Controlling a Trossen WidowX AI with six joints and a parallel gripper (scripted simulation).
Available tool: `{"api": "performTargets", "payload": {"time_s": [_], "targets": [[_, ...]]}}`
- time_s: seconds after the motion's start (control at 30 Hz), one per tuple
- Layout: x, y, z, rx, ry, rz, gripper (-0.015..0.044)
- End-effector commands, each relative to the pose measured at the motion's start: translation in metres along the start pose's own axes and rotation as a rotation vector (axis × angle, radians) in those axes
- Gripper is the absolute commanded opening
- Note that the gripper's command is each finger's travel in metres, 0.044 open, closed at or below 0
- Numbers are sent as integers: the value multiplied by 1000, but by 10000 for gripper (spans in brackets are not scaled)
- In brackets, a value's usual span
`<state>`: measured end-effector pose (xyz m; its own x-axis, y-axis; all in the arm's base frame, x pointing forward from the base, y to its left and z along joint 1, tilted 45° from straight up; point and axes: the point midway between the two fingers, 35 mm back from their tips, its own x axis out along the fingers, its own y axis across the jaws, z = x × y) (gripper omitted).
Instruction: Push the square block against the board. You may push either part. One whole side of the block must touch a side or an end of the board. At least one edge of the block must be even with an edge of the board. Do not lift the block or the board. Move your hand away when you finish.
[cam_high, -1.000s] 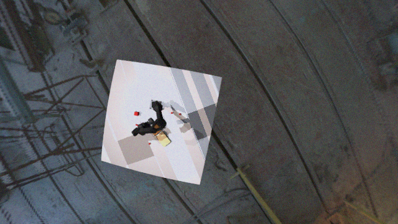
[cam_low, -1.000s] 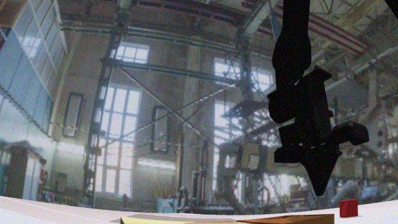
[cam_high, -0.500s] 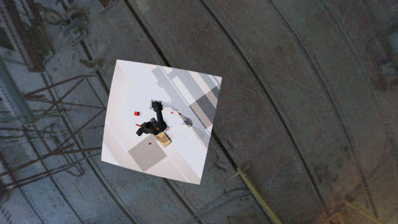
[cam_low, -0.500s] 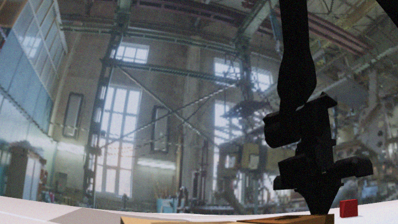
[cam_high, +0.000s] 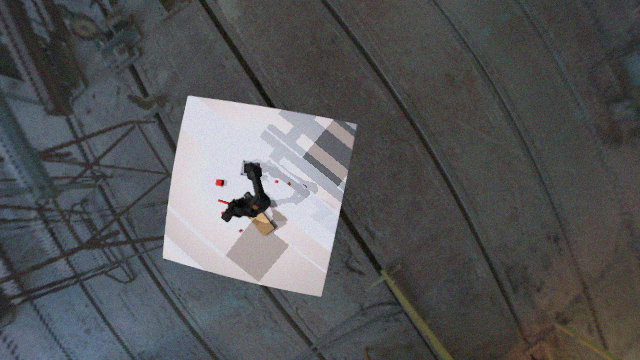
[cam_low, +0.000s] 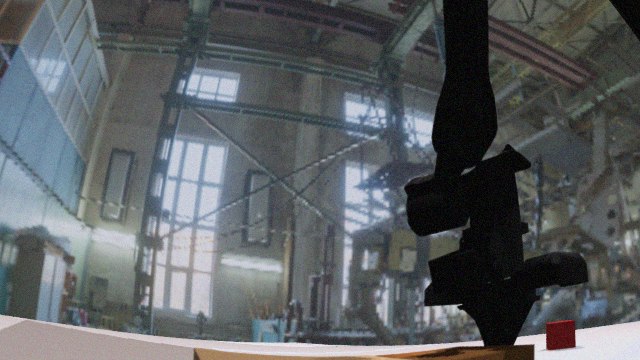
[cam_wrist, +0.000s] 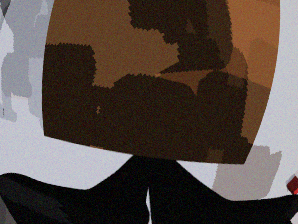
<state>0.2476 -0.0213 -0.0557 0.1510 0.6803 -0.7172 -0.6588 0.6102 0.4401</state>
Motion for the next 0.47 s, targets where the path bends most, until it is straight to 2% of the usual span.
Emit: {"api": "performTargets", "payload": {"time_s": [0.0, 0.43], "targets": [[0, 0, 8, 0, -5, 1, 0], [0, -1, 7, 0, -4, 0, 0]]}}
